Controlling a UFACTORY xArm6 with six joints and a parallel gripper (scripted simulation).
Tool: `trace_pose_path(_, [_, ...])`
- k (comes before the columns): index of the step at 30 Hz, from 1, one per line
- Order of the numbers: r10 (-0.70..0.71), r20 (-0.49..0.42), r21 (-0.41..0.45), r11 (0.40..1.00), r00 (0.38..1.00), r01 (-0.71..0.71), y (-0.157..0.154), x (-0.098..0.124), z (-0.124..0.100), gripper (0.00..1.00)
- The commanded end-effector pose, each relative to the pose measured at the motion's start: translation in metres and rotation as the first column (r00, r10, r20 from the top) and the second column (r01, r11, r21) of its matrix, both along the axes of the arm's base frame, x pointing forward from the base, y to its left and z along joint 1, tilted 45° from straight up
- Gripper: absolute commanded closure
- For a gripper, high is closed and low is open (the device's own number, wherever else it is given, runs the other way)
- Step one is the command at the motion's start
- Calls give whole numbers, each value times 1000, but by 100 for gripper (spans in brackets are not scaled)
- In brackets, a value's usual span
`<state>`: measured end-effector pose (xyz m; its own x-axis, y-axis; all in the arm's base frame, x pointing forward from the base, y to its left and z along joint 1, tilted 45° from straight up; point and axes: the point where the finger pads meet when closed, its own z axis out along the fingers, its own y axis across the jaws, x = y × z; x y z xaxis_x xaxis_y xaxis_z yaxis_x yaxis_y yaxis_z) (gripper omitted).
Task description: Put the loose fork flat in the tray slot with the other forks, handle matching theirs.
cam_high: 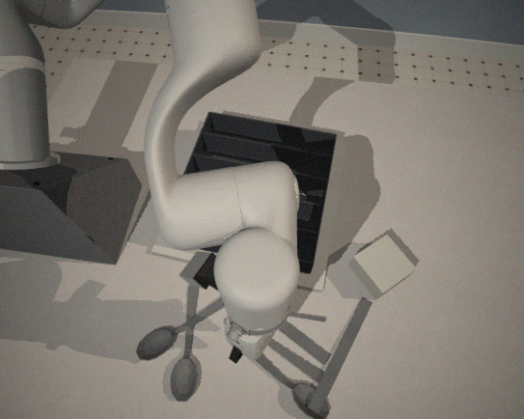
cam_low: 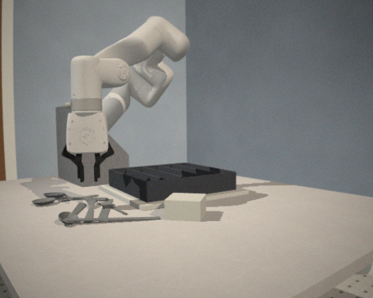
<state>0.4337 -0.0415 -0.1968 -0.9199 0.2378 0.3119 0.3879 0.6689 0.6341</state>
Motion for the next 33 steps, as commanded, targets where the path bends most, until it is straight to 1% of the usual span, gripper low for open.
trace_pose_path(1, [-2, 4, -2, 1000, 1000, 2, 1, 2, -1, 70])
trace_pose_path(14, [-2, 4, -2, 1000, 1000, 2, 12, 1, -13, 70])
trace_pose_path(33, [-2, 4, -2, 1000, 1000, 2, 22, 0, -22, 70])
